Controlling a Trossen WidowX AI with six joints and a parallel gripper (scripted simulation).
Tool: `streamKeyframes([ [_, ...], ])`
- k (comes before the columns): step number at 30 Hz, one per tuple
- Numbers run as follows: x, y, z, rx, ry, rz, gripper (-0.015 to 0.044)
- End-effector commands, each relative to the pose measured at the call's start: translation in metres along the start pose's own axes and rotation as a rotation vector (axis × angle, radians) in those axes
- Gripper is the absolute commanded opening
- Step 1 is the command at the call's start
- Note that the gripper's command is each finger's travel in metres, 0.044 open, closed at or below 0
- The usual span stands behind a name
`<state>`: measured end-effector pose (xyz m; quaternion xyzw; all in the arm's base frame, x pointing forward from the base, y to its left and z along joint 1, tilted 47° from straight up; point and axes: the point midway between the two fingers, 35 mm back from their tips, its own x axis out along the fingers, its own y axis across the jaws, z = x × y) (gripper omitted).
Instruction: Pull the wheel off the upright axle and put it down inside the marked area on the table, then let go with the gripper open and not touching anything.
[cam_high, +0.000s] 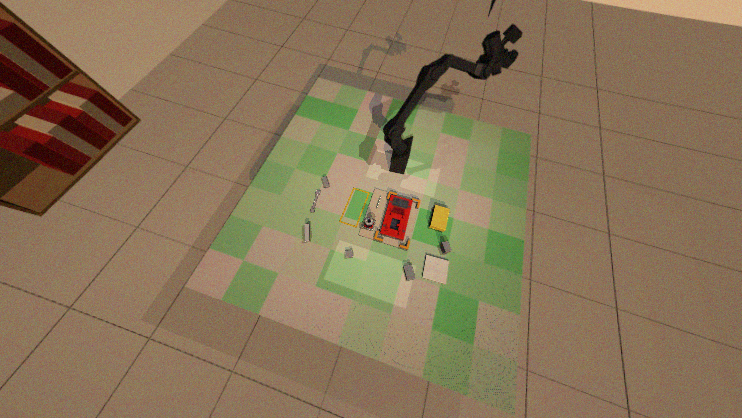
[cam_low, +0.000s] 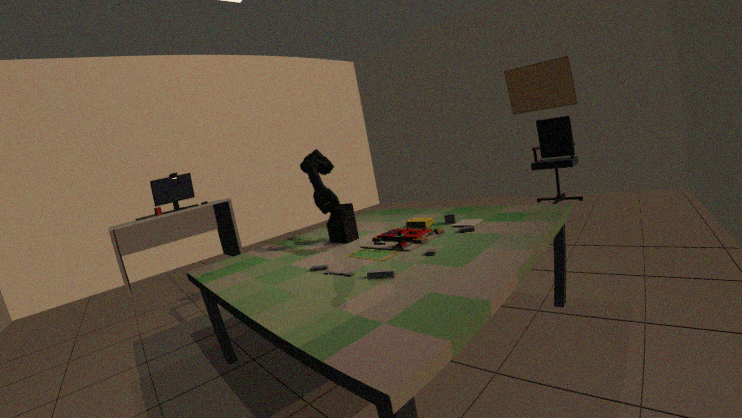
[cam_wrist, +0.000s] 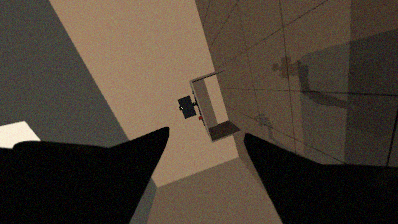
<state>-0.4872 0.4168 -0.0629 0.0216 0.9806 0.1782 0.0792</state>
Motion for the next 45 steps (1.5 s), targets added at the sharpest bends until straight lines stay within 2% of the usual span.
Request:
streamKeyframes([
  [1,-0.001,0.000,0.001,-0.004,-0.002,0.002,0.0374],
  [4,-0.012,0.009,0.012,-0.059,-0.030,0.033,0.0300],
  [15,-0.119,0.109,0.069,0.018,-0.309,0.295,0.0300],
  [25,-0.228,0.157,0.110,0.051,-0.570,0.448,0.0300],
  [35,-0.375,0.184,0.143,0.187,-0.846,0.631,0.0300],
  [45,-0.528,0.169,0.158,0.363,-1.120,0.779,0.0300],
])
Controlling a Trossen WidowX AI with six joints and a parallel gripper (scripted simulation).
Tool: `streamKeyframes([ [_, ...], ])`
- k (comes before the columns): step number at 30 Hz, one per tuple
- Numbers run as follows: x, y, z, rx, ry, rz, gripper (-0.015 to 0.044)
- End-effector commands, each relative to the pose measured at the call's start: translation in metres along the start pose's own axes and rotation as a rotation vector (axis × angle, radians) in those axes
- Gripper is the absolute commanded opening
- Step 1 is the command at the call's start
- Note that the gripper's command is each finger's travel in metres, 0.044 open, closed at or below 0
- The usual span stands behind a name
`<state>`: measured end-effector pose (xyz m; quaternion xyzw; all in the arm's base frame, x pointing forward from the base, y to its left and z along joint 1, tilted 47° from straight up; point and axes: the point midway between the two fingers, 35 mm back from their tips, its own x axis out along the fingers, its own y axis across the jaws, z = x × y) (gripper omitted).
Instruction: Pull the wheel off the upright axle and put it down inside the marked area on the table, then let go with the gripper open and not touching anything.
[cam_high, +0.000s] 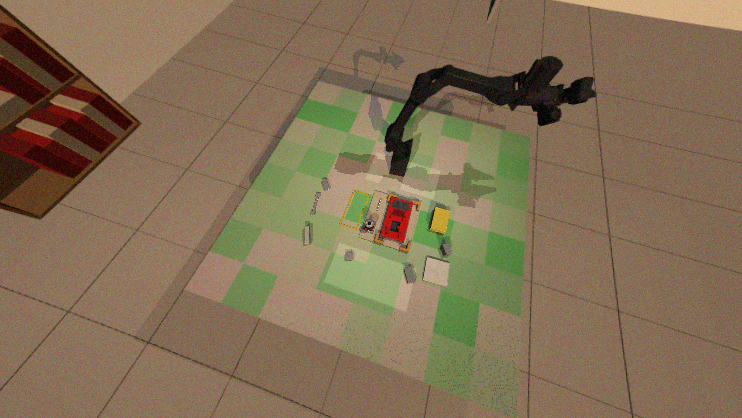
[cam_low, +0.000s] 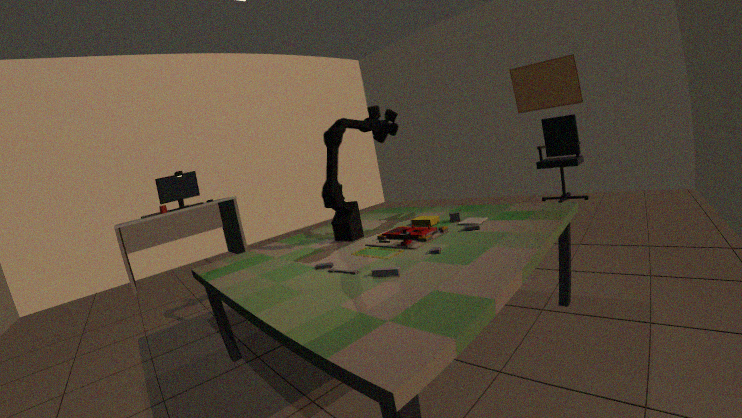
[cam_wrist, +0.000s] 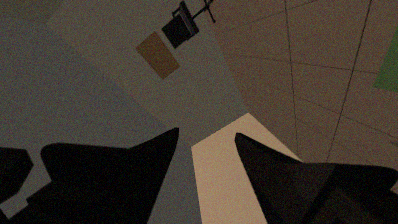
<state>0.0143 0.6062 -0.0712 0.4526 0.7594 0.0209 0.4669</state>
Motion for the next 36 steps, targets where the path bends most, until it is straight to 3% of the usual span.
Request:
streamKeyframes([
  [1,-0.022,0.031,0.052,0.051,-0.137,0.037,0.0300],
  [9,-0.075,0.074,0.141,0.093,-0.353,0.087,0.0300],
  [19,-0.170,0.100,0.257,0.248,-0.669,0.103,0.0300],
  [36,-0.374,0.057,0.400,0.554,-1.147,-0.004,0.0300],
])
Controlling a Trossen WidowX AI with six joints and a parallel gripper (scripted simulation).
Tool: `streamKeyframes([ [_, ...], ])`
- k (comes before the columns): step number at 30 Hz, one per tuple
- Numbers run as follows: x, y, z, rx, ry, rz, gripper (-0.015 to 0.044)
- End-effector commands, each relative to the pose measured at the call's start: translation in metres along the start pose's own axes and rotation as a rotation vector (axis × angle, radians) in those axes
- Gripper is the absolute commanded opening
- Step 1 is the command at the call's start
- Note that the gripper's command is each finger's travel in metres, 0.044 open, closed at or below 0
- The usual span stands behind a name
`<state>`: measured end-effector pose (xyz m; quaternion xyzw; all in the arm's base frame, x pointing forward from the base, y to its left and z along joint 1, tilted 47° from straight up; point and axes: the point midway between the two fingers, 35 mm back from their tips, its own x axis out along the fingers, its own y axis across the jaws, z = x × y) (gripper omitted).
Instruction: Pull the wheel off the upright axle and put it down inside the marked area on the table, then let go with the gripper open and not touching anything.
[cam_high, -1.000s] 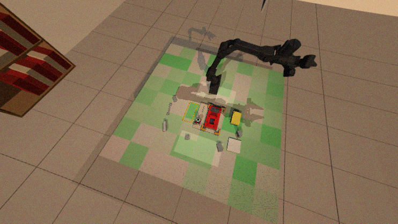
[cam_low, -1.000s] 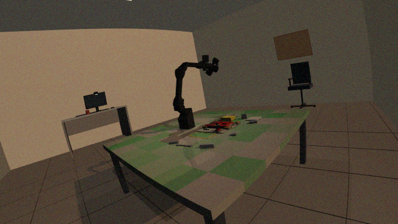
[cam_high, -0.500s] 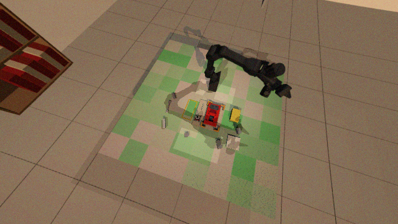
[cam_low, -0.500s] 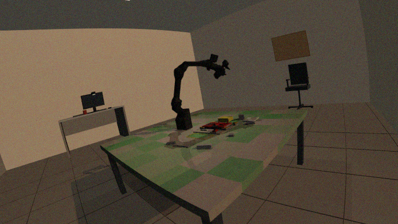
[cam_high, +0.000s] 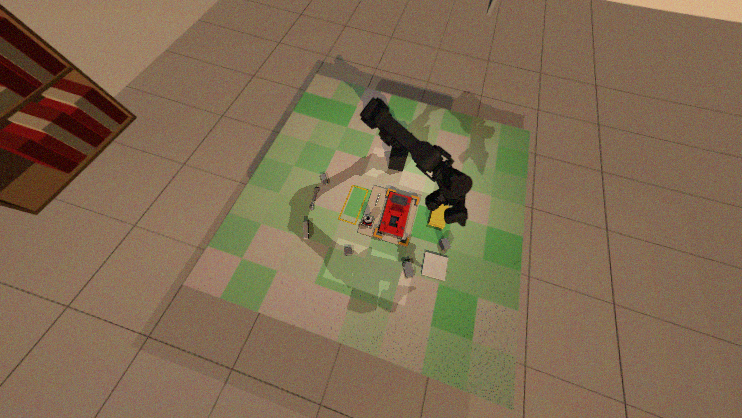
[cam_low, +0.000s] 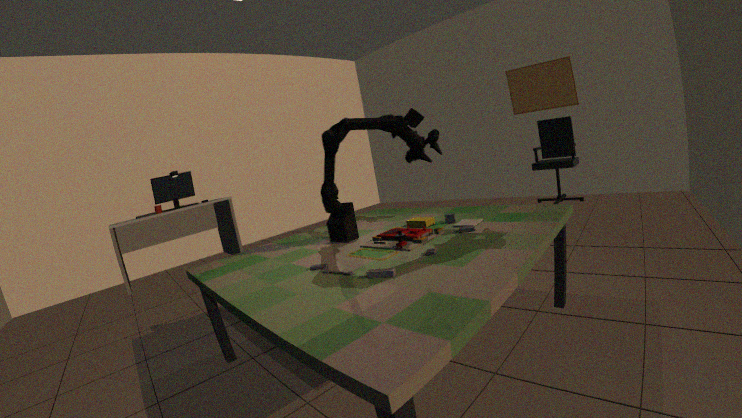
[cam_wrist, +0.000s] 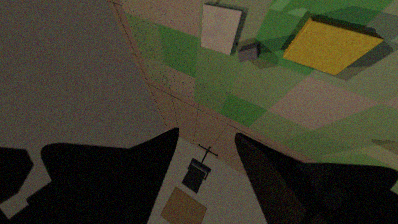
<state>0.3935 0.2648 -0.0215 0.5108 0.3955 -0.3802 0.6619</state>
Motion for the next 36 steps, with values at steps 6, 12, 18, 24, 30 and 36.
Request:
streamKeyframes([
  [6,-0.007,0.000,0.137,0.086,-0.286,-0.118,0.0300],
  [12,-0.024,-0.014,0.221,0.128,-0.462,-0.219,0.0300],
  [18,-0.050,-0.039,0.297,0.157,-0.621,-0.341,0.0300],
  [24,-0.068,-0.056,0.336,0.167,-0.702,-0.419,0.0300],
  [30,-0.068,-0.058,0.335,0.168,-0.702,-0.419,0.0300],
  [36,-0.050,-0.067,0.350,0.168,-0.701,-0.419,0.0300],
])
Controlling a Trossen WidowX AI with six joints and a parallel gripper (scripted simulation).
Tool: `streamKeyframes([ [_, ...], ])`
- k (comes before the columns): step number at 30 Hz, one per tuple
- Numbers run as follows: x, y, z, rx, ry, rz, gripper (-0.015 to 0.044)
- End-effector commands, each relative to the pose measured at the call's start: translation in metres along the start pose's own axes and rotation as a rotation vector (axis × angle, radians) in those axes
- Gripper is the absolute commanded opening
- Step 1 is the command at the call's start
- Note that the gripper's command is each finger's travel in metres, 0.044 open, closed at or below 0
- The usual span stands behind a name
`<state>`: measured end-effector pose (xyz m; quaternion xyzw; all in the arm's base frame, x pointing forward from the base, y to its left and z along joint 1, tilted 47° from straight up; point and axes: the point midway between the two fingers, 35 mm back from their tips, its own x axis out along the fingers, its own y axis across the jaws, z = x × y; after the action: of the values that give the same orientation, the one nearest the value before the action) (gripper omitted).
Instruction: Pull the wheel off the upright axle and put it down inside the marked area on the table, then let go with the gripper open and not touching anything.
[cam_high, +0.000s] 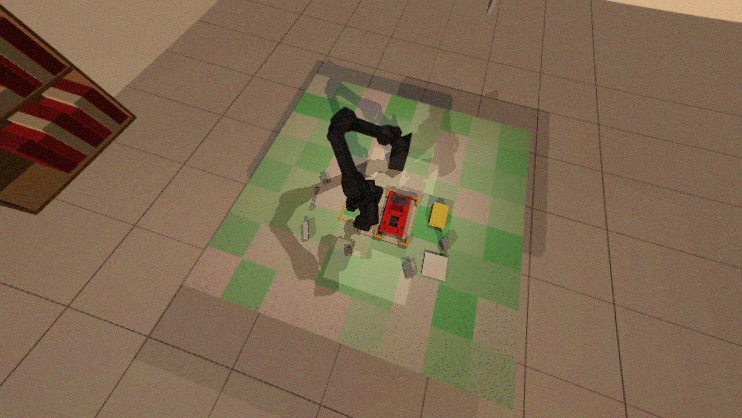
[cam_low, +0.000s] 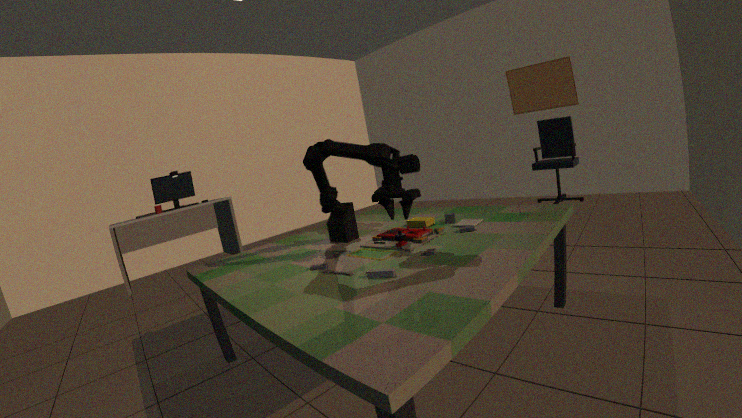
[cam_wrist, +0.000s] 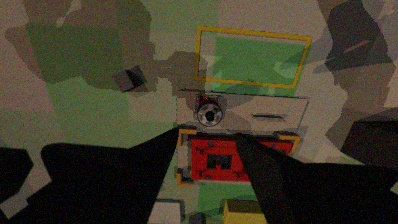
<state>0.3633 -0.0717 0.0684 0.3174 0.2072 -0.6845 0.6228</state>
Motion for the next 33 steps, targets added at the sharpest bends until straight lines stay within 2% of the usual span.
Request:
streamKeyframes([
  [1,0.025,-0.002,0.001,-0.008,-0.007,-0.011,0.0300],
  [6,0.062,-0.006,0.003,-0.008,-0.012,-0.011,0.0300],
  [11,0.067,-0.007,0.003,-0.008,-0.013,-0.011,0.0300],
  [15,0.064,-0.007,0.004,0.001,-0.008,-0.020,0.0195],
  [23,0.064,-0.007,0.004,0.001,-0.008,-0.020,0.0142],
  [28,0.063,-0.007,0.004,0.001,-0.008,-0.019,0.0010],
  [33,0.061,-0.007,0.004,0.000,-0.008,-0.019,0.0000],
])
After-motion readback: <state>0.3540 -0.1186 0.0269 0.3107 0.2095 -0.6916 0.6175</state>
